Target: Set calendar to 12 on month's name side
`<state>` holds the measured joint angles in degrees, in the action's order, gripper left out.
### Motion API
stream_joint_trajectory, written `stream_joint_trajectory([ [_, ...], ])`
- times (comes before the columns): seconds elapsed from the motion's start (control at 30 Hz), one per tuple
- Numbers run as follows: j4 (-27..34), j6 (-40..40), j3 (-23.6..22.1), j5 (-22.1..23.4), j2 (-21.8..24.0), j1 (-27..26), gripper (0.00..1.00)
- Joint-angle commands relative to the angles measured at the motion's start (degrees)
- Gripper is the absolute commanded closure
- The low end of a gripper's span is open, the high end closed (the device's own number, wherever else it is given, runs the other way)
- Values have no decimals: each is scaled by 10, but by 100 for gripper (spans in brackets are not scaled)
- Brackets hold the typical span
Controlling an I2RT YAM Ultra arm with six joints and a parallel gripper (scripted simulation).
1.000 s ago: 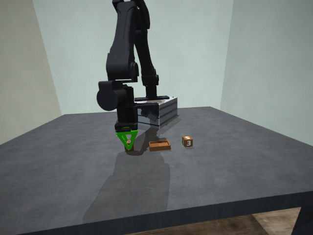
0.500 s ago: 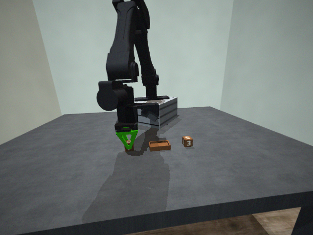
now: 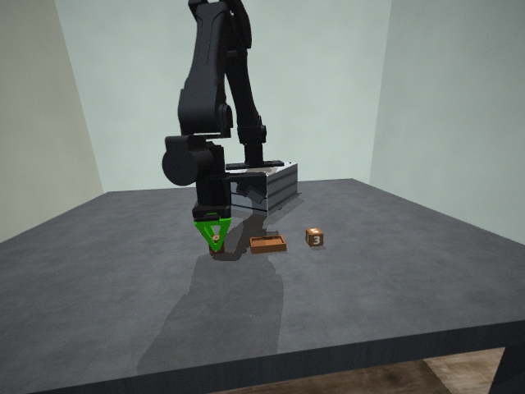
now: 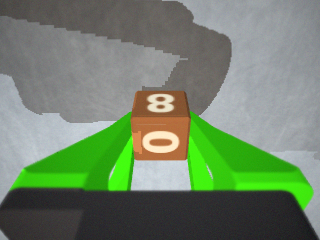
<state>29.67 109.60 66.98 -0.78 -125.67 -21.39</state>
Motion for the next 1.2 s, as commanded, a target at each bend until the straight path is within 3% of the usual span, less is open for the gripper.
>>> stream_joint_trajectory([
  [0.0,-1,1,1,2,4,-1,74],
  [1.17,-8,1,1,2,-2,-1,74],
])
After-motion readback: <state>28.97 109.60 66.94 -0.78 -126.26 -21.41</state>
